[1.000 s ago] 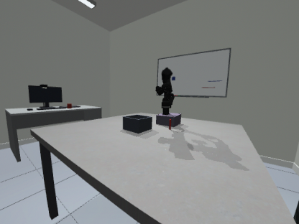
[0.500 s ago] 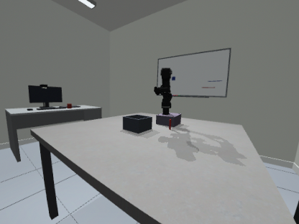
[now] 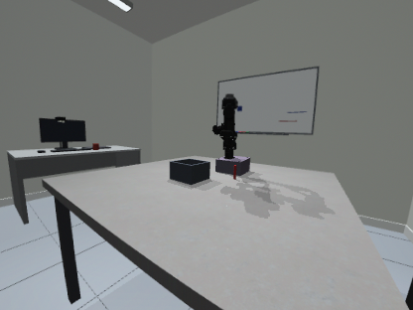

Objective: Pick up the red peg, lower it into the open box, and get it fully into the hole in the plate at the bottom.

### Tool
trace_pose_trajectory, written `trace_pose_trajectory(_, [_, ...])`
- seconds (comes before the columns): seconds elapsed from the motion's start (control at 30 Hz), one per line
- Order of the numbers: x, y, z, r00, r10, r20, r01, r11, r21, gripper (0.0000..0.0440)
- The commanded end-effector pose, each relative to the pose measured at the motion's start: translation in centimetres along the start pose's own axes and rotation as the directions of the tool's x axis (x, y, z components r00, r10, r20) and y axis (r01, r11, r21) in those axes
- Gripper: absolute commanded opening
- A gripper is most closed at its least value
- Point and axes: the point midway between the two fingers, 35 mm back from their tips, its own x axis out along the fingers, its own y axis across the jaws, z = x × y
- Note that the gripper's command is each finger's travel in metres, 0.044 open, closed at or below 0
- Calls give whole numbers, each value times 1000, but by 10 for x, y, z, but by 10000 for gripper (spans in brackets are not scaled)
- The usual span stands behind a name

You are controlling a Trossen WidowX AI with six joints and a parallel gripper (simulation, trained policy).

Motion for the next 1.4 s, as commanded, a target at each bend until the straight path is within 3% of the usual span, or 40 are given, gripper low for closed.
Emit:
trace_pose_trajectory(0.0, [15, -10, 2, 998, -65, 22, 65, 998, 14, 440])
trace_pose_trajectory(0.37, [62, -25, 0, 987, -151, 58, 150, 988, 27, 440])
trace_pose_trajectory(0.93, [130, -35, -10, 993, -87, 84, 90, 995, -32, 431])
trace_pose_trajectory(1.1, [141, -43, -13, 992, -98, 81, 101, 994, -40, 353])
trace_pose_trajectory(1.37, [146, -49, -17, 990, -134, 44, 137, 989, -62, 151])
